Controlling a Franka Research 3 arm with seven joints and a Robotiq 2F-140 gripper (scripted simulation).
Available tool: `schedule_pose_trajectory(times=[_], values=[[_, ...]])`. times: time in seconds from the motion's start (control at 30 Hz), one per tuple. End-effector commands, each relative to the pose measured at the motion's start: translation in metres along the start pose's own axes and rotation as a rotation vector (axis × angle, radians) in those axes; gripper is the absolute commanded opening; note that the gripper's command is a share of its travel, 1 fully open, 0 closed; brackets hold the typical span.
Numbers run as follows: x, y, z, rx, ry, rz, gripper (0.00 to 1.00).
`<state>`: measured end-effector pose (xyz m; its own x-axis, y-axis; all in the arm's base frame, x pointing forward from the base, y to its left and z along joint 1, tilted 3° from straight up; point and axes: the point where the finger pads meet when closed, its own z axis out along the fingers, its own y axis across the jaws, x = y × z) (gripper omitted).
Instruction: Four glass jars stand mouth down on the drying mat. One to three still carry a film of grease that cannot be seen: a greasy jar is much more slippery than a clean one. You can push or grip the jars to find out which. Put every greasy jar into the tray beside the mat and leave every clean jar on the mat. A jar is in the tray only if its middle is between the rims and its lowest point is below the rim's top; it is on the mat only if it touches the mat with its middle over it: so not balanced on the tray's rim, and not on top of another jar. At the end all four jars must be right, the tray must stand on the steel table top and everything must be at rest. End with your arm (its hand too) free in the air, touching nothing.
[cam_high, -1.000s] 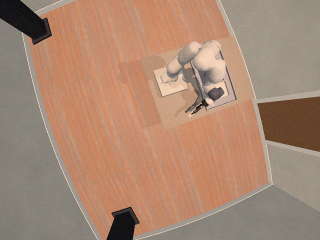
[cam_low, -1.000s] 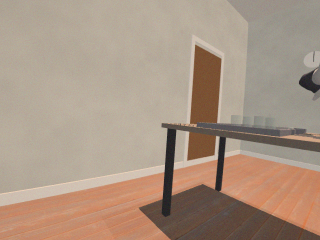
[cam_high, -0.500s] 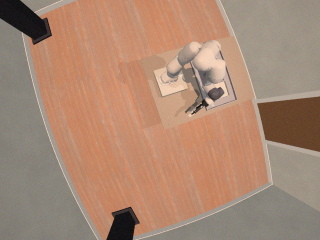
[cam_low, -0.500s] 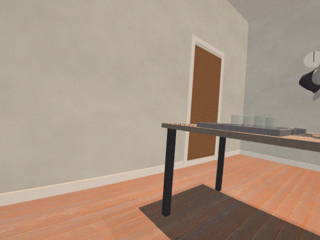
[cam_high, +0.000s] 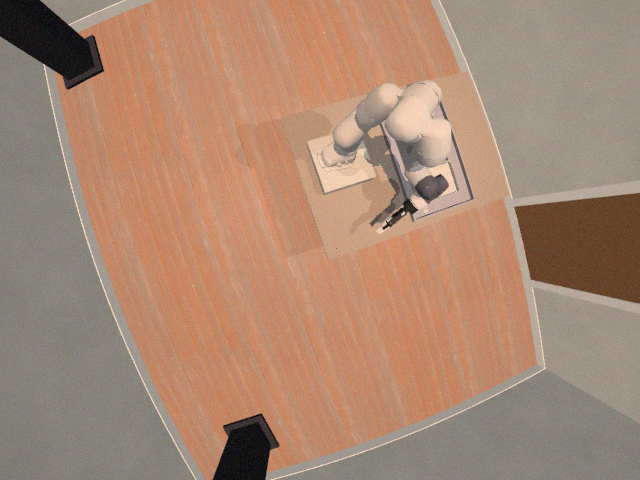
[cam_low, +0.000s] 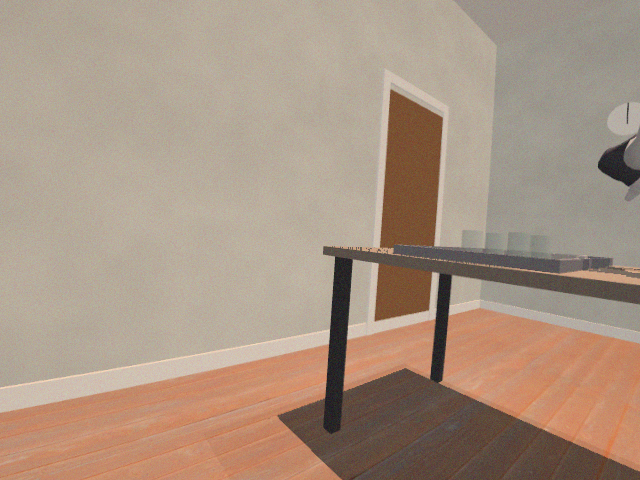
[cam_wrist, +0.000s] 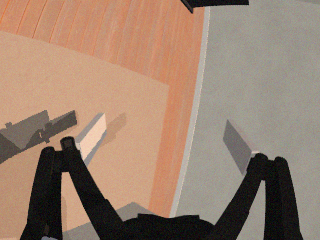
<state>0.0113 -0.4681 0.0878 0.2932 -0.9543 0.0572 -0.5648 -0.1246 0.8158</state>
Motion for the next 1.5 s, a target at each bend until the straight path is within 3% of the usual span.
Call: schedule_pose_trajectory(times=[0.0,0.1,0.47,0.6,0.67,0.8,1.17,1.23,1.47], values=[[0.0,0.0,0.0,0.0,0.0,0.0,1.0],[0.0,0.0,0.0,0.0,0.0,0.0,1.0],[0.042,-0.021,-0.104,0.076,0.052,0.056,1.0],[0.051,-0.032,-0.146,0.116,0.068,0.067,1.0],[0.051,-0.032,-0.146,0.116,0.068,0.067,1.0],[0.055,-0.043,-0.189,0.162,0.083,0.073,1.0],[0.043,-0.075,-0.315,0.311,0.118,0.055,1.0],[0.043,-0.075,-0.315,0.311,0.118,0.055,1.0],[0.018,-0.093,-0.398,0.42,0.135,0.015,1.0]])
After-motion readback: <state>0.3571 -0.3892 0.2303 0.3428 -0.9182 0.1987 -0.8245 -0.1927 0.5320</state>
